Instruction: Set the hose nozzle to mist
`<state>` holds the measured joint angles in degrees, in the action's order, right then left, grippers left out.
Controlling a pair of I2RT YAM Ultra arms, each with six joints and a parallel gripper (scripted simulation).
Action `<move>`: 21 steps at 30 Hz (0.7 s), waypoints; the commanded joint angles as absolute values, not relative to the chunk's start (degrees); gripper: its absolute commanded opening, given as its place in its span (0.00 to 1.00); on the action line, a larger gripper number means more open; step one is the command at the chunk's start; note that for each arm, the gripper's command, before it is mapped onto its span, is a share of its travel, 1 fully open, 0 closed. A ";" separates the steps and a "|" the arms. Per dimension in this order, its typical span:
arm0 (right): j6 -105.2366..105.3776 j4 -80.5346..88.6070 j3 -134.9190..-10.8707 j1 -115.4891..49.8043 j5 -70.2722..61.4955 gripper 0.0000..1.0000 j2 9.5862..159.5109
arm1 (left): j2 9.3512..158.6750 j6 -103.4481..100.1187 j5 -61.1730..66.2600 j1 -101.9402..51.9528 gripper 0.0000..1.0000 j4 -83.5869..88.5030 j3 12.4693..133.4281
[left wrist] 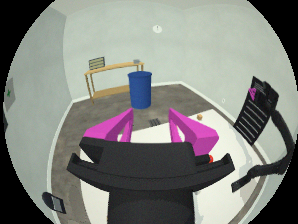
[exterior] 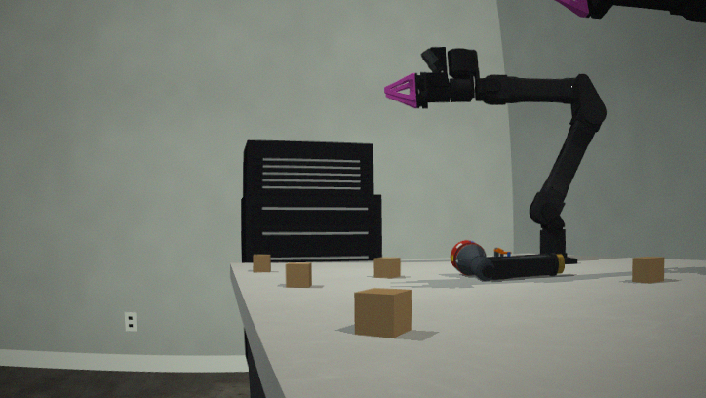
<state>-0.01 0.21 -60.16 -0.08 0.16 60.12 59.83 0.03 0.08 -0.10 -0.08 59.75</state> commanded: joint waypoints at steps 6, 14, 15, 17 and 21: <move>0.21 0.13 -61.99 -0.92 0.29 0.38 57.99 | 59.29 0.49 -0.08 -0.23 0.50 -0.25 63.07; 0.22 0.14 -61.70 -0.97 0.40 0.38 58.02 | 59.31 0.49 -0.10 -0.25 0.50 -0.17 63.15; 0.16 0.03 -60.83 -0.01 0.54 0.38 58.66 | 59.31 0.49 -0.10 -0.25 0.50 -0.17 63.15; 0.16 0.14 -61.24 0.46 0.60 0.38 58.06 | 59.33 0.49 -0.11 -0.27 0.50 -0.08 63.20; 0.18 0.15 -60.62 -0.23 0.23 0.38 58.10 | 59.42 0.49 -0.12 -0.29 0.50 -1.03 62.62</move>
